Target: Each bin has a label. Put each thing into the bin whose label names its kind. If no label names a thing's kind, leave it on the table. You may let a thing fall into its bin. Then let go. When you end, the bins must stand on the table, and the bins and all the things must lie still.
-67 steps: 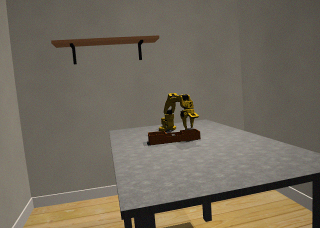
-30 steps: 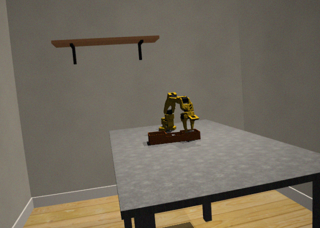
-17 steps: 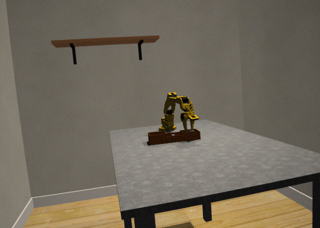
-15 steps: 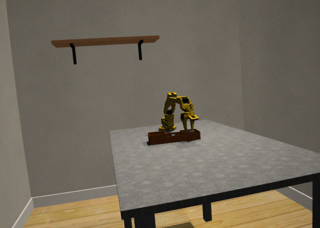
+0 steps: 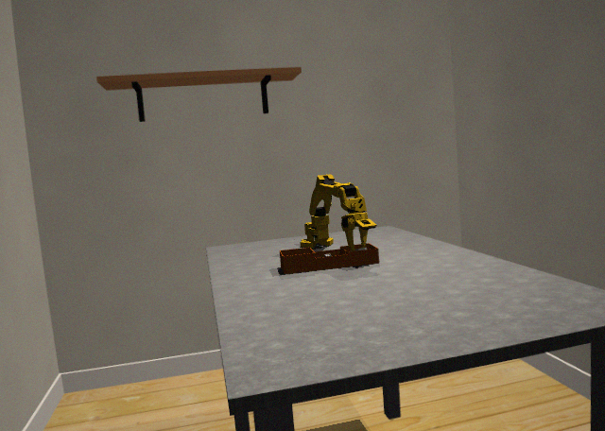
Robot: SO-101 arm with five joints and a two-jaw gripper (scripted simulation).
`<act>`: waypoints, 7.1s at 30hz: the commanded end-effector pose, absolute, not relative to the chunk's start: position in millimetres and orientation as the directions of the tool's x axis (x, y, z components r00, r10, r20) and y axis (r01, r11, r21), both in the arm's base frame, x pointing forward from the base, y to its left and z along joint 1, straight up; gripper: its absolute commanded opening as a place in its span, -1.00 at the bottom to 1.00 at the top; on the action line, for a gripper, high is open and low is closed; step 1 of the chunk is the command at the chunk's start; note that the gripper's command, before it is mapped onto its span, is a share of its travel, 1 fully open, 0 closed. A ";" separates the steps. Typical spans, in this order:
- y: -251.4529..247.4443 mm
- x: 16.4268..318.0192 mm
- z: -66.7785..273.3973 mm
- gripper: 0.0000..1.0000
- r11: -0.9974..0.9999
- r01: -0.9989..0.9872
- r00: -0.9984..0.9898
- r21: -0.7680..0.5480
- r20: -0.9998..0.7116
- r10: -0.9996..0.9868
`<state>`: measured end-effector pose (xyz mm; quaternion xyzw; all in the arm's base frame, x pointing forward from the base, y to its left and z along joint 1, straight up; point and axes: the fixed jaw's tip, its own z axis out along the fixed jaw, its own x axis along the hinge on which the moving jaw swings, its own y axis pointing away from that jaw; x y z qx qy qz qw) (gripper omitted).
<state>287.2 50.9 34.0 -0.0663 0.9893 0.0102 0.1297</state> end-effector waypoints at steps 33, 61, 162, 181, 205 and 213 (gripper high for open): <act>53.7 295.4 40.0 -1.00 0.991 -0.133 -0.934 0.007 -0.334 -0.123; 53.7 295.4 40.0 -0.53 0.991 -0.133 -0.934 0.007 -0.334 -0.123; 80.6 199.3 69.7 -0.43 0.994 -0.109 -0.991 0.019 -0.077 -0.107; 79.5 194.8 66.2 -0.43 0.994 -0.111 -0.993 0.010 -0.041 -0.110; 80.5 197.5 46.2 -0.43 0.994 -0.111 -0.993 0.010 -0.041 -0.110; 80.6 198.0 30.0 -0.43 0.994 -0.111 -0.993 0.010 -0.041 -0.110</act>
